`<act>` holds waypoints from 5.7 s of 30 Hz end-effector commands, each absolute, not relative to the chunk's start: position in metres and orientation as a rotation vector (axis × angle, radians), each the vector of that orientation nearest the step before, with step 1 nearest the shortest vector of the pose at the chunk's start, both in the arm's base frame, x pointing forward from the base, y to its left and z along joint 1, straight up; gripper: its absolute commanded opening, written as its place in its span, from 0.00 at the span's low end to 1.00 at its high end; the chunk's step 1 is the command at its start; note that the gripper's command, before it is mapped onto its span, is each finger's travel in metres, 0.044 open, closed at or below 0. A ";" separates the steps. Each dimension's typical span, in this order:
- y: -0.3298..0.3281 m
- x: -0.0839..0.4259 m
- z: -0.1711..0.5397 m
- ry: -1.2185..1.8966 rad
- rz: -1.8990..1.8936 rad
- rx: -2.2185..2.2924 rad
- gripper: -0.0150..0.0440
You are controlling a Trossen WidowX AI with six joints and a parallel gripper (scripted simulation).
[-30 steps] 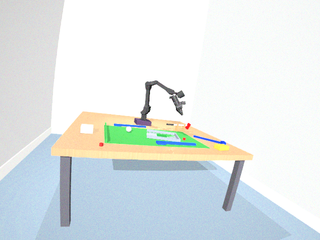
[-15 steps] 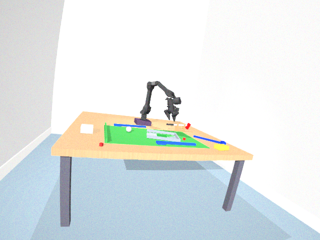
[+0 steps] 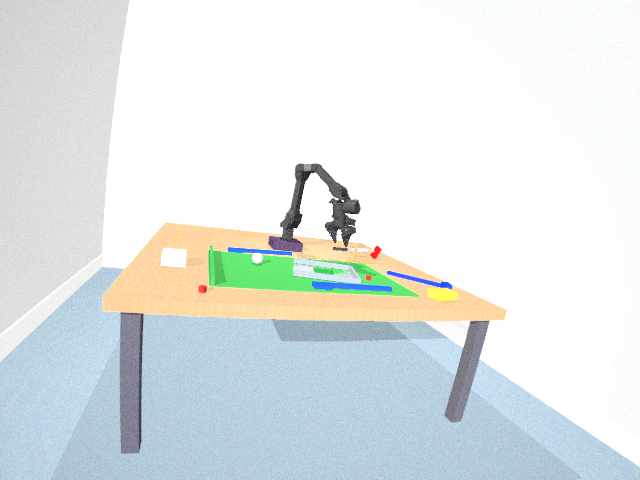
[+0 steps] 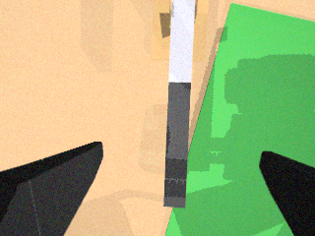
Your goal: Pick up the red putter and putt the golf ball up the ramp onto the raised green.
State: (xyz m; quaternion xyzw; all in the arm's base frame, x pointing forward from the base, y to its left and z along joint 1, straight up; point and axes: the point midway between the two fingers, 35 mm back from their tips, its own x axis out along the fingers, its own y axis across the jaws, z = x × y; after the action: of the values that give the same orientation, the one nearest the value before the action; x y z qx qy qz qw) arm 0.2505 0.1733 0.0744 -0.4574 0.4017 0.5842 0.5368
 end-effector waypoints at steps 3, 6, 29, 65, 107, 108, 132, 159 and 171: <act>0.174 0.250 0.064 0.952 1.398 -1.087 1.00; 0.174 0.250 0.050 0.952 1.398 -1.087 1.00; 0.174 0.250 0.021 0.952 1.398 -1.087 1.00; 0.175 0.252 0.101 0.957 1.393 -1.088 0.25; -0.001 0.298 0.127 1.299 0.737 -0.621 0.25; -0.007 0.298 0.127 1.308 0.717 -0.605 0.25; -0.133 0.261 0.137 1.453 0.264 -0.268 0.25; -0.240 0.164 0.142 1.539 -0.282 0.243 0.25; -0.245 0.158 0.130 1.540 -0.311 0.272 0.25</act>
State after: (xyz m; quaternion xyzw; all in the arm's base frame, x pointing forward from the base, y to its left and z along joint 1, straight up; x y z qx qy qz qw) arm 0.1581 -0.2434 0.1376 0.1199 0.6914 -0.1361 0.6993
